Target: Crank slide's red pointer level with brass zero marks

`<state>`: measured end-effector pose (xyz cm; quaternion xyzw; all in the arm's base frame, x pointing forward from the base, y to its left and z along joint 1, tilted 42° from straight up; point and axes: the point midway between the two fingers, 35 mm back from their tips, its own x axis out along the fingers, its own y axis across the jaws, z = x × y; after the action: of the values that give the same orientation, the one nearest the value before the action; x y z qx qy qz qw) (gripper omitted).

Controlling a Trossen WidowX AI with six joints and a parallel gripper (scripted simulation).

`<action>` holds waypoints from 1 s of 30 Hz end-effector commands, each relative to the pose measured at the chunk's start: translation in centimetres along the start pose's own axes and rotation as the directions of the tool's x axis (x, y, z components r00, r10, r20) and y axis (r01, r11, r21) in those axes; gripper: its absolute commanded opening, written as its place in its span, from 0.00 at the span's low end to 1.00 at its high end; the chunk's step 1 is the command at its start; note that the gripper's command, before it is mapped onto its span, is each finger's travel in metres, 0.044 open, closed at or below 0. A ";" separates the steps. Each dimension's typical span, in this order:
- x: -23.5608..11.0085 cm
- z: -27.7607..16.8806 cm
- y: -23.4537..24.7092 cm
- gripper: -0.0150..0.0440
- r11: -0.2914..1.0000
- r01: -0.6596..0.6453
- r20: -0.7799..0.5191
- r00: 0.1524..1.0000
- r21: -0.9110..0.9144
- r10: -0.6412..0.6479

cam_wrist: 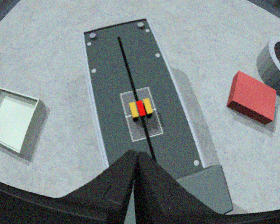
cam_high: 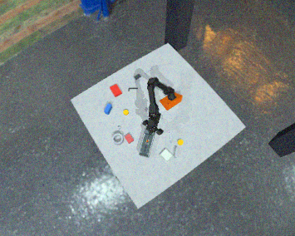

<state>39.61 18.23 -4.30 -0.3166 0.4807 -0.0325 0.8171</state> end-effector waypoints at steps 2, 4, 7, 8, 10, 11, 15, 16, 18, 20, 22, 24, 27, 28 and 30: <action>0.0 0.0 0.0 0.25 1.000 0.000 0.000 1.000 0.000 0.000; 0.0 0.0 0.0 0.25 1.000 0.000 0.000 1.000 0.000 0.000; 0.0 0.0 0.0 0.25 1.000 0.000 0.000 1.000 0.000 0.000; 0.0 0.0 0.0 0.25 1.000 0.000 0.000 1.000 0.000 0.000; 0.0 0.0 0.0 0.30 1.000 0.000 0.000 1.000 0.000 0.000; 0.0 0.0 0.0 0.34 1.000 0.000 0.000 1.000 0.000 0.000; 0.0 0.0 0.0 0.52 1.000 0.000 0.000 1.000 0.000 0.000; 0.0 0.0 0.0 0.57 1.000 0.000 0.000 1.000 0.000 0.000; 0.0 0.0 0.0 0.65 1.000 0.000 0.000 1.000 0.000 0.000; 0.0 0.0 0.0 0.74 1.000 0.000 0.000 1.000 0.000 0.000; 0.0 0.0 0.0 0.83 1.000 0.000 0.000 1.000 0.000 0.000; -0.1 0.1 0.0 0.92 1.000 0.000 0.000 1.000 0.000 0.000; -1.2 0.9 0.3 1.00 1.000 -0.003 0.000 1.000 0.002 0.003; -1.7 1.3 0.3 1.00 1.000 -0.004 0.000 1.000 0.002 0.004; -2.7 2.0 0.5 1.00 1.000 -0.004 0.000 1.000 0.002 0.004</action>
<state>39.45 19.24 -3.37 -0.3198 0.4869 -0.0305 0.8122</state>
